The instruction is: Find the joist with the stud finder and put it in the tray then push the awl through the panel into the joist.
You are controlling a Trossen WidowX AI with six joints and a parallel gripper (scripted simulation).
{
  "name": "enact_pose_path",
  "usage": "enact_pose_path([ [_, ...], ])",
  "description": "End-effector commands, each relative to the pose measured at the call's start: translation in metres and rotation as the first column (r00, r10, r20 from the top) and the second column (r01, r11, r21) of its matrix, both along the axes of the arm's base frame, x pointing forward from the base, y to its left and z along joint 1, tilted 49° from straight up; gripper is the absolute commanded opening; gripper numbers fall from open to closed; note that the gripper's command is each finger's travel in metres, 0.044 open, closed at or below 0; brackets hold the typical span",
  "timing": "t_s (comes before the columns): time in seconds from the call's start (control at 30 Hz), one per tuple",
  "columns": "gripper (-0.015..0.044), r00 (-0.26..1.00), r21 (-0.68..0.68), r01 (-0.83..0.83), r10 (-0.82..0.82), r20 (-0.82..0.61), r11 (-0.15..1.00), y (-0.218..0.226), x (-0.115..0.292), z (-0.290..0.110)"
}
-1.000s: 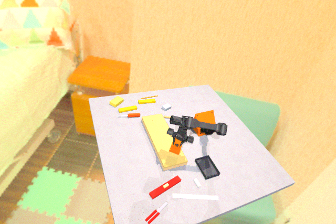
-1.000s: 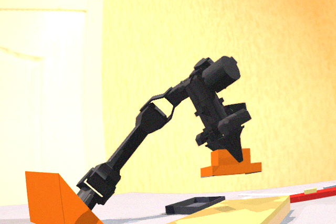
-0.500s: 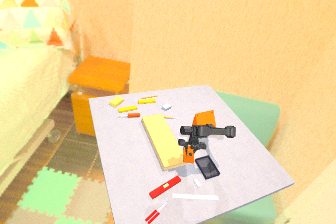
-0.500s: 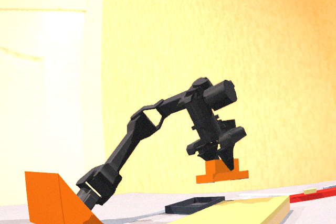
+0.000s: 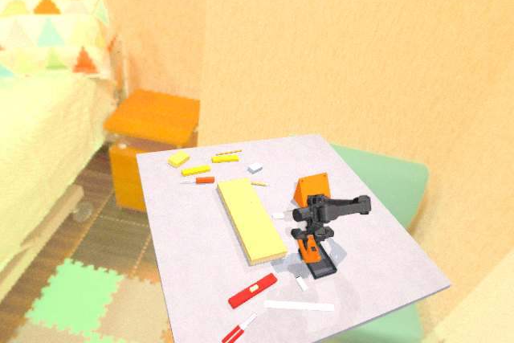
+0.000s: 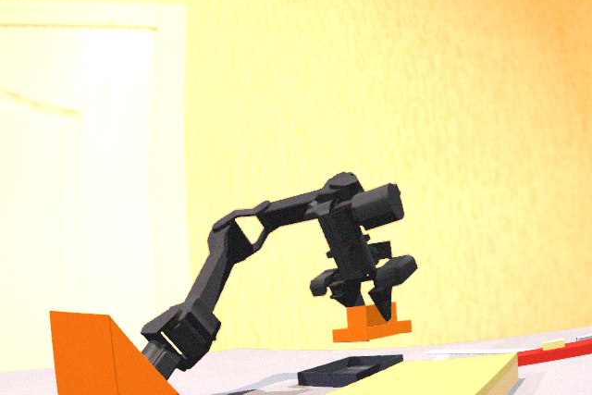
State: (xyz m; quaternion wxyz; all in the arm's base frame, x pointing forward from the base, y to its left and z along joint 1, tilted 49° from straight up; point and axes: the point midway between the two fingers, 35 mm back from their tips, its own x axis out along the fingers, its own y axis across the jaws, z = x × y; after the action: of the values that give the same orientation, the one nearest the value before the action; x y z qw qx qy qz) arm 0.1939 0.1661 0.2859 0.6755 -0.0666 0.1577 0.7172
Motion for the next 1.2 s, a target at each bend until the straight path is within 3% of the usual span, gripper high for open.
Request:
enact_pose_path([
  [0.0,0.0000,0.997,0.033,-0.057,0.055,0.047,0.998,0.006,-0.027,0.006],
  [0.23,0.0000,0.987,0.064,-0.125,0.118,0.106,0.990,0.012,-0.059,0.011],
  [1.17,0.0000,0.986,0.048,-0.133,0.127,0.109,0.990,0.022,-0.061,-0.003],
])
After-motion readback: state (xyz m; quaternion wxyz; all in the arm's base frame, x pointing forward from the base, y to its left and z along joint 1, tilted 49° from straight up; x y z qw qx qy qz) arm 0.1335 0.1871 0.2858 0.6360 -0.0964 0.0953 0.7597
